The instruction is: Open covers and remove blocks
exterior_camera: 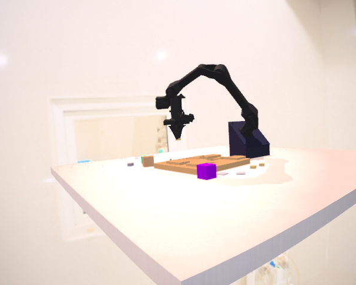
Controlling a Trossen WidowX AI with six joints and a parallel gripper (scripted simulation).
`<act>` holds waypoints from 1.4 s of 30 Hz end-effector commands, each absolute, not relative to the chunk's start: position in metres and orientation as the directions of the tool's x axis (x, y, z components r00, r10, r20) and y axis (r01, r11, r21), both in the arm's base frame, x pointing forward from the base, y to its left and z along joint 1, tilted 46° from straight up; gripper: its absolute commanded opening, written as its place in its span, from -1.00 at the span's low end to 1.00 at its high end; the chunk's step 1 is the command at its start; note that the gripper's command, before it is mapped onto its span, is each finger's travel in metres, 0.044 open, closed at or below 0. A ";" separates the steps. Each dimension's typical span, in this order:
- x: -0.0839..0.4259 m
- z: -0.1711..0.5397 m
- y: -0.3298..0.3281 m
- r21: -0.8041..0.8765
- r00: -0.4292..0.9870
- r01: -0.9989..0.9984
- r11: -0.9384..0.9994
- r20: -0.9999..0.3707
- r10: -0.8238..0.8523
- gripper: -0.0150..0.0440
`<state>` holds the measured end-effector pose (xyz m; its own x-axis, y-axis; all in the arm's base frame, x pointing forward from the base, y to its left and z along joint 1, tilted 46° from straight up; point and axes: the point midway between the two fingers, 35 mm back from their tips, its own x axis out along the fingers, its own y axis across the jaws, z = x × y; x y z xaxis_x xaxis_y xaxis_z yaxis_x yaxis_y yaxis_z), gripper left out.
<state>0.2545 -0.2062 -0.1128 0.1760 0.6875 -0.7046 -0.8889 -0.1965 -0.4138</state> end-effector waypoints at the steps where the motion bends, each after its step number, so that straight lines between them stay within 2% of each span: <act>1: 0.246 -0.121 -0.210 -0.417 0.175 -0.886 -0.202 -0.704 0.688 -0.22; 42: 0.260 -0.167 -0.169 -0.417 0.176 -0.886 -0.201 -0.705 0.688 -0.22</act>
<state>0.2598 -0.1729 -0.1635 0.1750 0.6849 -0.7073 -0.8836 -0.2076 -0.4196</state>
